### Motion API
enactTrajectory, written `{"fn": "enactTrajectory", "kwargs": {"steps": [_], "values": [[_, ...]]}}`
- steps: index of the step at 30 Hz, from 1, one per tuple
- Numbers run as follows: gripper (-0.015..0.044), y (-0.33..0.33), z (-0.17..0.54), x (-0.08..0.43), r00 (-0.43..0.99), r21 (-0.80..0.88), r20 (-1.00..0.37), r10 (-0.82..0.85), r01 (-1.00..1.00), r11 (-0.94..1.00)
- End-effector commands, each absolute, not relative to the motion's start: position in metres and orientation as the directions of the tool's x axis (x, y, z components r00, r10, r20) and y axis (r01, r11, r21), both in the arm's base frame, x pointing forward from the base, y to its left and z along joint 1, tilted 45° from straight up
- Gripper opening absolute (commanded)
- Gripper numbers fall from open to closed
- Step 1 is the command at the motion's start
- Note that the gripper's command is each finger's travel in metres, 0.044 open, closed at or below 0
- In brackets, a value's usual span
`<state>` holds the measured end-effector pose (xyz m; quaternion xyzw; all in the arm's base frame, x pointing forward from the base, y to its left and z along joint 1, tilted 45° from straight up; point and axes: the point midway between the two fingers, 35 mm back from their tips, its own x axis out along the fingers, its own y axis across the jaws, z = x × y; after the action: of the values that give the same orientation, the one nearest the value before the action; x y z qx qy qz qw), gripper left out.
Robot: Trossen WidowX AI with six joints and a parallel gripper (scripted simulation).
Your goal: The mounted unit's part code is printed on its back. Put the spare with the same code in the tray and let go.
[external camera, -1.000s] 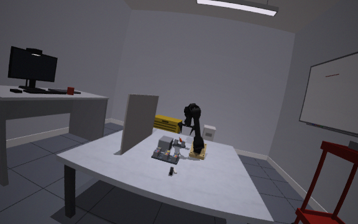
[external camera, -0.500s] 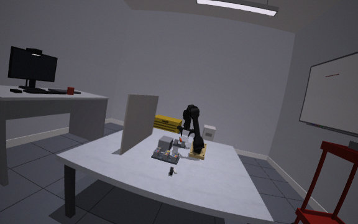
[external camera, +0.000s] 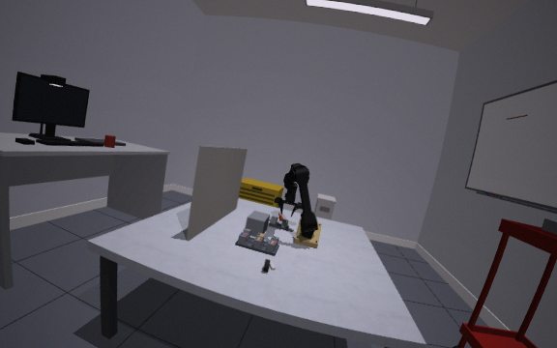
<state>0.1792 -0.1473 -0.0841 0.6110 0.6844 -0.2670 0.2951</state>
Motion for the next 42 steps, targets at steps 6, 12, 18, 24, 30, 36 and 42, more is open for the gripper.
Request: {"fn": "enactTrajectory", "kwargs": {"steps": [6, 12, 18, 24, 30, 36, 42], "values": [[0.03, -0.133, -0.097, 0.178, -0.084, -0.01, -0.722, 0.687, 0.994, 0.111], [0.03, -0.125, -0.104, 0.177, -0.084, -0.01, -0.722, 0.687, 0.994, 0.111], [0.03, -0.118, -0.111, 0.176, -0.084, -0.01, -0.722, 0.687, 0.994, 0.111], [0.03, -0.111, -0.117, 0.175, -0.084, -0.01, -0.722, 0.687, 0.994, 0.111], [0.03, -0.103, -0.123, 0.173, -0.084, -0.01, -0.721, 0.688, 0.994, 0.111], [0.03, -0.096, -0.129, 0.171, -0.084, -0.01, -0.721, 0.688, 0.994, 0.111], [0.03, -0.095, -0.13, 0.171, -0.084, -0.01, -0.721, 0.688, 0.994, 0.111]]}}
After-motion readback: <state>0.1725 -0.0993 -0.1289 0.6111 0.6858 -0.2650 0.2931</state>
